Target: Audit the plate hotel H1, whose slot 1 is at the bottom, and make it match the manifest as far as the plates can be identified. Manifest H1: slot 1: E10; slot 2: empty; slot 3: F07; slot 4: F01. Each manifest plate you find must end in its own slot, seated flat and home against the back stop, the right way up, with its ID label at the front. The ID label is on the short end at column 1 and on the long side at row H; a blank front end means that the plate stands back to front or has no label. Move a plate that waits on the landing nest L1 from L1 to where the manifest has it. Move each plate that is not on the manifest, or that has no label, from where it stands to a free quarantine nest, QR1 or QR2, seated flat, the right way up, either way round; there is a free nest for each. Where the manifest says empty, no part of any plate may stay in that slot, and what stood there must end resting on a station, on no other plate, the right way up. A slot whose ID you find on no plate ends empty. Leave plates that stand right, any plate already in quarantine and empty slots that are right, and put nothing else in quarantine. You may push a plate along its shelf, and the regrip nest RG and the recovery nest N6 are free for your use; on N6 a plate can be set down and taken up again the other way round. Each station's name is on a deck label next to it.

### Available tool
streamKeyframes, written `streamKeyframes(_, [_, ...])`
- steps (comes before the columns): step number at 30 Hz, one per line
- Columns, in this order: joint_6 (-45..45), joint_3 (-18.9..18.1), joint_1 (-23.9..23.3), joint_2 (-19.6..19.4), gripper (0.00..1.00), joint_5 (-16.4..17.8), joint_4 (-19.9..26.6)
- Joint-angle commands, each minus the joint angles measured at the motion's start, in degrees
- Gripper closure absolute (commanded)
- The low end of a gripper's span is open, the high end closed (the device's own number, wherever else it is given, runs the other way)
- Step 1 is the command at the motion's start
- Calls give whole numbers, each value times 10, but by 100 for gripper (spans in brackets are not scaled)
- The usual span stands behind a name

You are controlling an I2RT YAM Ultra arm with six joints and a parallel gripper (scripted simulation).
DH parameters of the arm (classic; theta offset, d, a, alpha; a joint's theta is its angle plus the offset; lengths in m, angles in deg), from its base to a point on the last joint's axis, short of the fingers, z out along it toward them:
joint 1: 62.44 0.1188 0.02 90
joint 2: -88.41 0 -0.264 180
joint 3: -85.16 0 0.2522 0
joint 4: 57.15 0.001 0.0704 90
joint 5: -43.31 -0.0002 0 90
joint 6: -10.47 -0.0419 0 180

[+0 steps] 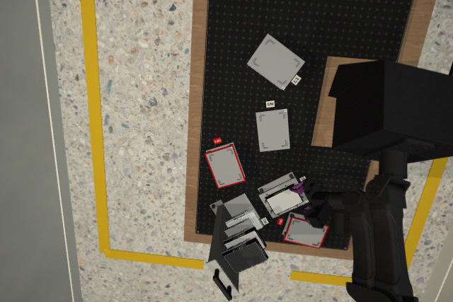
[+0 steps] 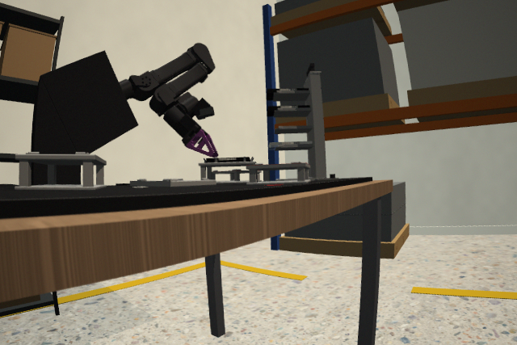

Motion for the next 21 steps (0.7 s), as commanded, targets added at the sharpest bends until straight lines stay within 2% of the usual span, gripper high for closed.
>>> streamKeyframes(1, [0, 10, -7, 28, 0, 2, 33])
streamKeyframes(13, [-1, 16, -26, 187, 0, 21, 173])
streamKeyframes(15, [-1, 16, -26, 187, 0, 21, 173])
streamKeyframes(21, [-2, 15, -37, 283, 0, 32, 263])
